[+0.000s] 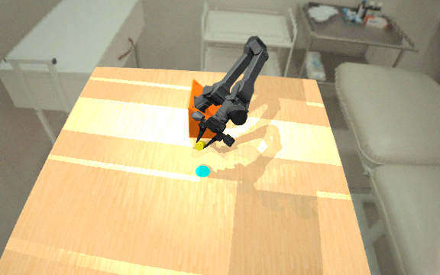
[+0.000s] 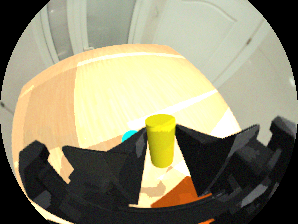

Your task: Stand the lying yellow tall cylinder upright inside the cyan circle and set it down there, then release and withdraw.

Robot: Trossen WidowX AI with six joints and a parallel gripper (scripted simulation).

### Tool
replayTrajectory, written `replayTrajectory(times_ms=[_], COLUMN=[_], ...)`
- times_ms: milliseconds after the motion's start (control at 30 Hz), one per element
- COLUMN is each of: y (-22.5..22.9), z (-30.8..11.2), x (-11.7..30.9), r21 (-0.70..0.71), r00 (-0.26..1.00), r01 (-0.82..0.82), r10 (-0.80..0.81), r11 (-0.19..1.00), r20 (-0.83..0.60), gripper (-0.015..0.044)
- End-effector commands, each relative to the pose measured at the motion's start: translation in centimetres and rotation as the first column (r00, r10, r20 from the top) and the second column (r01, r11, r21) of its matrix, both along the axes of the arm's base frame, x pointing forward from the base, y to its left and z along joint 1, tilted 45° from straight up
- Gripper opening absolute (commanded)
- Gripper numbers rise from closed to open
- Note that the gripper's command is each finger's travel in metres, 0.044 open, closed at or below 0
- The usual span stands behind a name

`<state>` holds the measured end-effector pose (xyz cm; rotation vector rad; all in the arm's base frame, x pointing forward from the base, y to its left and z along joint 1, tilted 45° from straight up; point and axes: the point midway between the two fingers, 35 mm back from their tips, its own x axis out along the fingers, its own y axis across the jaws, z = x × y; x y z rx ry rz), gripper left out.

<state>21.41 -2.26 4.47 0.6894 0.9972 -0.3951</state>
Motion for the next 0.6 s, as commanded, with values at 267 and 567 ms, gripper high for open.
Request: replayTrajectory(times_ms=[267,567], y=[-0.07,-0.1], z=[0.21,0.35], x=[0.0,0.03], r21=[-0.021,-0.028], r00=[0.996,0.989], r01=[0.048,0.085], r10=[-0.047,-0.081], r11=[0.999,0.996], r20=[0.069,0.122], gripper=[0.0105,0.0105])
